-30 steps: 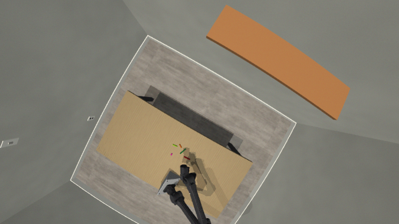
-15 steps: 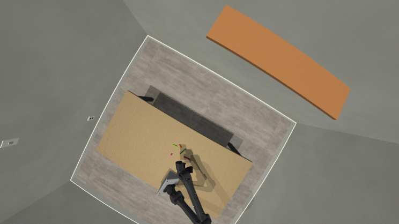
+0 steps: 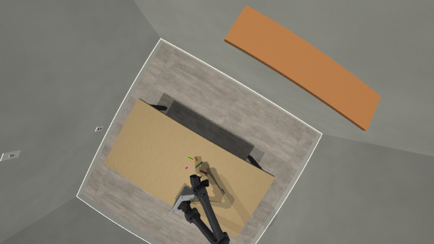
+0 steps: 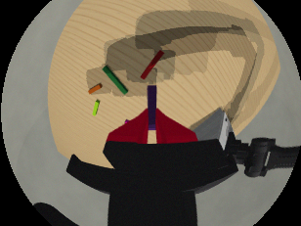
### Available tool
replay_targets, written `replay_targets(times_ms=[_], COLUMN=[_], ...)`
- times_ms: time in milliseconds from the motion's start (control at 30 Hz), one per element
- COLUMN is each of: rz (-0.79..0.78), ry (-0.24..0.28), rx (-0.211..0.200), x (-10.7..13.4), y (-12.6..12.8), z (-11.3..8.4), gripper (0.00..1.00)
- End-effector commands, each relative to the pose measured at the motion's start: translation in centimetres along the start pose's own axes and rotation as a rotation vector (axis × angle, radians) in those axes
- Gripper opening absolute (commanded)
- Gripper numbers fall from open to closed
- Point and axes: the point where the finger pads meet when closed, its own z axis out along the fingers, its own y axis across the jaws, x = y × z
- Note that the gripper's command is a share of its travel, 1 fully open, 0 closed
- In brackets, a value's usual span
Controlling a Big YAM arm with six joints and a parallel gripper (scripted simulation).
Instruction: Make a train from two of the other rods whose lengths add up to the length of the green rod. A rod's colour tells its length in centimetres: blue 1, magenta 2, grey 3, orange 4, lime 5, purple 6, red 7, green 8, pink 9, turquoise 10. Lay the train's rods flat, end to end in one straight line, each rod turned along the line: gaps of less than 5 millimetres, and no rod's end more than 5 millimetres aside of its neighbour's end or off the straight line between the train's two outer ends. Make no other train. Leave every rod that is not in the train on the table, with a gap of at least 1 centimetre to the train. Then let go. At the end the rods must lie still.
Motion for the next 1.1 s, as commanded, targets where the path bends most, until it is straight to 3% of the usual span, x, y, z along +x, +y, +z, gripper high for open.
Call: replay_targets(times_ms=[0,100,133,233,333,433,633,667,800,833,933,967,1067], rz=[-0.123,-0.105,-0.235,-0.235,-0.192,-0.212,-0.210,-0.346,-0.343,-0.454,-0.440,-0.556,-0.556], ry=[-0.012,0.002,-0.014,-0.014,0.000,-0.015,-0.009,-0.017,-0.016,-0.020,-0.008,-0.023,-0.023], rx=[-0.062,-0.048,-0.063,-0.063,-0.067,-0.082,-0.069,-0.063,-0.061,-0.062,-0.053,-0.062,-0.062], x=[0.2,-0.4,1.2,1.2,-0.2,0.5,0.4,2.3,2.2,3.4,2.9,4.5,4.5], y=[4.0,3.8,5.2,5.2,4.8,5.1,5.0,6.3,6.2,7.3,7.2,8.3,8.3], z=[-1.8,-1.2,-1.9,-1.9,-1.8,-2.5,-2.0,-1.9,-1.8,-1.9,-1.4,-1.9,-1.9], gripper=[0.03,0.03,0.03,0.03,0.03,0.03,0.03,0.03,0.03,0.03,0.03,0.03,0.03])
